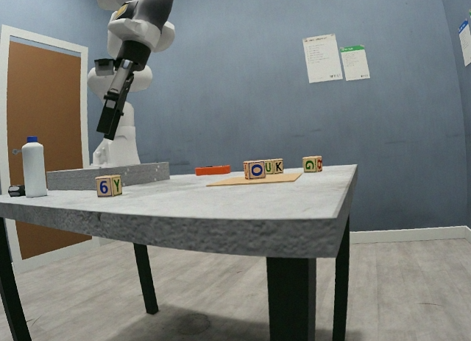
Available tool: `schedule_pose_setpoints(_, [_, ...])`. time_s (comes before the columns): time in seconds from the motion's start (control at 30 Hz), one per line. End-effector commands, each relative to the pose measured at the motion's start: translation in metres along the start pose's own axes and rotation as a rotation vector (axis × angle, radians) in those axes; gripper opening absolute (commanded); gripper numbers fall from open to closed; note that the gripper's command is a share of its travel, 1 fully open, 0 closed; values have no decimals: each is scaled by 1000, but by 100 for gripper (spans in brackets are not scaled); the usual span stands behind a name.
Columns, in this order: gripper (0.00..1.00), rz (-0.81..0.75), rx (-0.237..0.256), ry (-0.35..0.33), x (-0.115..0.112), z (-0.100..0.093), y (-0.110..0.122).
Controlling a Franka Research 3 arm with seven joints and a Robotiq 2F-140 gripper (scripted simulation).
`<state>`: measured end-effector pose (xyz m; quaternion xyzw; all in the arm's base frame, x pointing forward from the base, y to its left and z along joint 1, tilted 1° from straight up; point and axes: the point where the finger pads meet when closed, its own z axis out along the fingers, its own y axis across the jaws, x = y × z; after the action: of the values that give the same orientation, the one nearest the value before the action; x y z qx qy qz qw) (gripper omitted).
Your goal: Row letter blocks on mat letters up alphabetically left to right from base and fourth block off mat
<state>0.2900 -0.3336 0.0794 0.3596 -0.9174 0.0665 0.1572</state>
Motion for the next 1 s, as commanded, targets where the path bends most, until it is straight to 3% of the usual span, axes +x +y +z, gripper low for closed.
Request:
schedule_pose_setpoints(0.0, [100, -1, 1, -2, 0, 0, 0])
schedule_pose_setpoints(0.1, [100, -1, 1, -1, -2, -1, 0])
schedule_pose_setpoints(0.13, [100, -7, 7, -7, -12, -5, -3])
schedule_pose_setpoints(0.2, [100, -36, 32, -38, -61, -24, -10])
schedule_pose_setpoints(0.4, [100, -89, 65, -99, -150, -58, -8])
schedule_pose_setpoints(0.6, [100, -149, 84, -172, -245, -96, 15])
schedule_pose_setpoints(0.67, [100, -149, 84, -172, -245, -96, 15])
schedule_pose_setpoints(0.7, [100, -175, 86, -204, -284, -112, 32])
schedule_pose_setpoints(0.97, [100, -254, 73, -297, -387, -158, 99])
